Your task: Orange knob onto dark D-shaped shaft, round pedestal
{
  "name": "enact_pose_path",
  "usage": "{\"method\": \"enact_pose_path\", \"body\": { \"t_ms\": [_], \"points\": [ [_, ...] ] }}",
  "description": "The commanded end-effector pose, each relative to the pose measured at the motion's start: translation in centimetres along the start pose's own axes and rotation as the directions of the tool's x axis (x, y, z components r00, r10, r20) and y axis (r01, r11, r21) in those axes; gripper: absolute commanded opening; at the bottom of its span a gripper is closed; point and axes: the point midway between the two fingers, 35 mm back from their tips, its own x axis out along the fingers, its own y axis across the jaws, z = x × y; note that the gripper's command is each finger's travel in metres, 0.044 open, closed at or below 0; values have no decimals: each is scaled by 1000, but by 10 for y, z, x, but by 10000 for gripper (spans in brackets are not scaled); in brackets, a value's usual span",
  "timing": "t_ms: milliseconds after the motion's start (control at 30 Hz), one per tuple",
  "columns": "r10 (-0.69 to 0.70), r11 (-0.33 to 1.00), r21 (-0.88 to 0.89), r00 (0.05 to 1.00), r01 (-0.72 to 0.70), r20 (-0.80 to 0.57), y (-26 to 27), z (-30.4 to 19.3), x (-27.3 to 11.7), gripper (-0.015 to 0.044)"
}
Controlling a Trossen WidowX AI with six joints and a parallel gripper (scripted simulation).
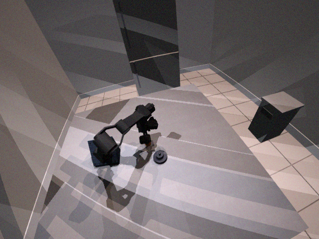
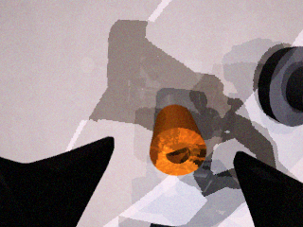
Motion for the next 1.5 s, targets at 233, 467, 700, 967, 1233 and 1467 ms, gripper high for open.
{"method": "enact_pose_path", "body": {
  "t_ms": [233,467,700,967,1233,1467],
  "points": [
    [-5,1000,-4,1000,5,1,-1,0,19,440],
    [-6,1000,-3,1000,6,1,-1,0,30,440],
    [-7,1000,-3,1000,7,1,-2,-1,41,440],
    [-9,1000,-2,1000,9,1,-2,-2,51,440],
    [-9,1000,-2,1000,9,1,-2,-2,51,230],
    [-9,1000,-2,1000,9,1,-2,-2,51,144]
  ]
}}
